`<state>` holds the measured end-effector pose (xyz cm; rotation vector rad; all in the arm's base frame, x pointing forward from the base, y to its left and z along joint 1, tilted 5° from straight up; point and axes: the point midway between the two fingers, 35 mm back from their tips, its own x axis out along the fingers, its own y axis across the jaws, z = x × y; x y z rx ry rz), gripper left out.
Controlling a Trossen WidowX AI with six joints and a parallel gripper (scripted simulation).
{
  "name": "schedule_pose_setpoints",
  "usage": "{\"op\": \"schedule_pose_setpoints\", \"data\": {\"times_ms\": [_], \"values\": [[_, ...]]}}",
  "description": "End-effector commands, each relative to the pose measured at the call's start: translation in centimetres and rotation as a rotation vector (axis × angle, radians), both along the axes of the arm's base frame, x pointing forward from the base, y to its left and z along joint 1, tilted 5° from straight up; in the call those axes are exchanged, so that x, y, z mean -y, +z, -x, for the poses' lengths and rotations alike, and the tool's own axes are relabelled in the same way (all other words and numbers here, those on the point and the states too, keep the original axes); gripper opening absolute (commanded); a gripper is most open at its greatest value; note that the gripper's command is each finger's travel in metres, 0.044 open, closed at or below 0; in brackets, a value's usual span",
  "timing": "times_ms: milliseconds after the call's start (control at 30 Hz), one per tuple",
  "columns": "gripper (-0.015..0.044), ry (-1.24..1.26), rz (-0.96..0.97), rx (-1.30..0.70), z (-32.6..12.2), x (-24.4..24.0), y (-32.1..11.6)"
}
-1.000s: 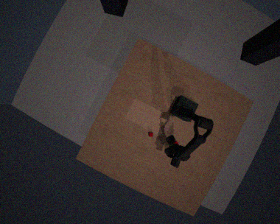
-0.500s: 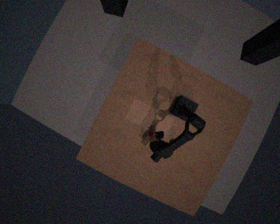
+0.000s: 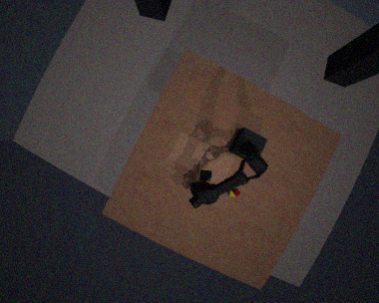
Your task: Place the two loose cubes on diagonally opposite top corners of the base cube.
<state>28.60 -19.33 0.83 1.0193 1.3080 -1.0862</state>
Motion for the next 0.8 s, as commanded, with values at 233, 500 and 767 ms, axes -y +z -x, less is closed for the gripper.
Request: {"op": "schedule_pose_setpoints", "data": {"times_ms": [233,500,767], "values": [[0.0265,0.000,-0.015,-0.028,1.1,-0.3,-4.4],[0.0265,0.000,-0.015,-0.028,1.1,-0.3,-5.3],[0.0265,0.000,-0.015,-0.028,1.2,-0.3,-6.6]]}}
